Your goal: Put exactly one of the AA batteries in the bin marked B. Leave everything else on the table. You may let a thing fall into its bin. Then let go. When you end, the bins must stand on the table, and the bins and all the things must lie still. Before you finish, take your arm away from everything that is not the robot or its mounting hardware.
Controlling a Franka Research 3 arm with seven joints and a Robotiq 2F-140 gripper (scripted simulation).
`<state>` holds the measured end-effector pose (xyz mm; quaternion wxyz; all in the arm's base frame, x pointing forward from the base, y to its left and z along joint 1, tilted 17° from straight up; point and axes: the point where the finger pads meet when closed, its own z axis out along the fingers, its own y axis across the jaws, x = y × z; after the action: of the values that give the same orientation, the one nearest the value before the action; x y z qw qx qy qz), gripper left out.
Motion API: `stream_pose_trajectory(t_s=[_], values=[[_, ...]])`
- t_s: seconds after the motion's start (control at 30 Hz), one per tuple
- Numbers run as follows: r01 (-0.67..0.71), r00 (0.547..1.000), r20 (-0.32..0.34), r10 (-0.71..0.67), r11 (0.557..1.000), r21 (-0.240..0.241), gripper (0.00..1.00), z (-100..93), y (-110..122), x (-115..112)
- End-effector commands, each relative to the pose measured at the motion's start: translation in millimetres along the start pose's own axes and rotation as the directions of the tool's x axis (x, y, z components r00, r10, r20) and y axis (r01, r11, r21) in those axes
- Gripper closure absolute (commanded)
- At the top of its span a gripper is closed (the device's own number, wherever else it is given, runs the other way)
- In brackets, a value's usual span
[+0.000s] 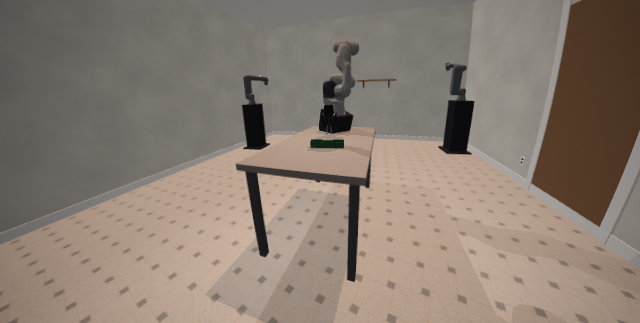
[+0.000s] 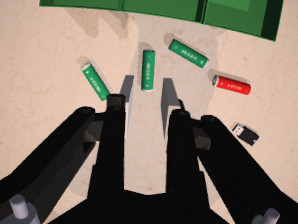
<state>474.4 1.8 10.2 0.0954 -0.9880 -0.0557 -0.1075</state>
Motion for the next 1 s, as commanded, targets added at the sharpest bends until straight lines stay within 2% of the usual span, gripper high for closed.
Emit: stream_pose_trajectory(t_s=[0.0, 0.7, 0.97], values=[[0.022, 1.000, -0.005, -0.022, 1.000, -0.002, 0.83, -0.5, 1, 0], [0.022, 1.000, -0.005, -0.022, 1.000, -0.002, 0.83, -0.5, 0, -1], [0.022, 1.000, -0.005, -0.022, 1.000, -0.002, 0.83, 31.5, 1, 0]])
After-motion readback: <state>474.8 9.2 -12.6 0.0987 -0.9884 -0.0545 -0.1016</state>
